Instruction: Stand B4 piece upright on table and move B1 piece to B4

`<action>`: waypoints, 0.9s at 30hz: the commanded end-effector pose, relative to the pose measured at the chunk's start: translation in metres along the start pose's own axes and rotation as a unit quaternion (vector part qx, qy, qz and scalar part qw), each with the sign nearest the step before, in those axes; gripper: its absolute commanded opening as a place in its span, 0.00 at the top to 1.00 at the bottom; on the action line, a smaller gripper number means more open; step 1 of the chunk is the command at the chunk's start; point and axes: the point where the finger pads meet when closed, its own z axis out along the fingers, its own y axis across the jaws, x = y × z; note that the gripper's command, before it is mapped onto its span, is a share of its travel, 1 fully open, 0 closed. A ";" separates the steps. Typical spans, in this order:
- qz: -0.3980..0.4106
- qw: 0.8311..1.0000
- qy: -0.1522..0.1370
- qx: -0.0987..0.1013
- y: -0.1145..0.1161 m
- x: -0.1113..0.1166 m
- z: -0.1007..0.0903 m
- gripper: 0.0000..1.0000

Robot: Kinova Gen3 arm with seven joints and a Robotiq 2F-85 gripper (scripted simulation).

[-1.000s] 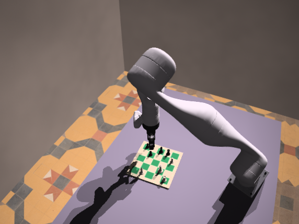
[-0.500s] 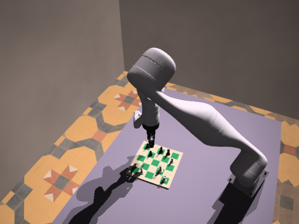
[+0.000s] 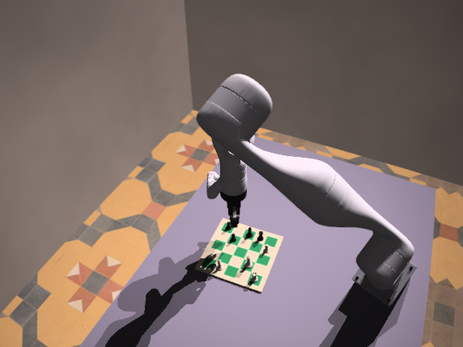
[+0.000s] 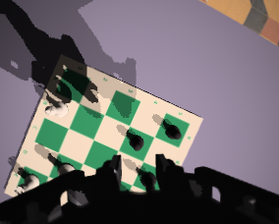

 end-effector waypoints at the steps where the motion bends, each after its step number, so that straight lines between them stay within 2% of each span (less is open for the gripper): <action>1: 0.000 1.000 0.001 -0.001 0.001 0.000 -0.001 0.66; 27: 0.004 1.000 0.000 0.000 0.000 0.000 0.007 0.66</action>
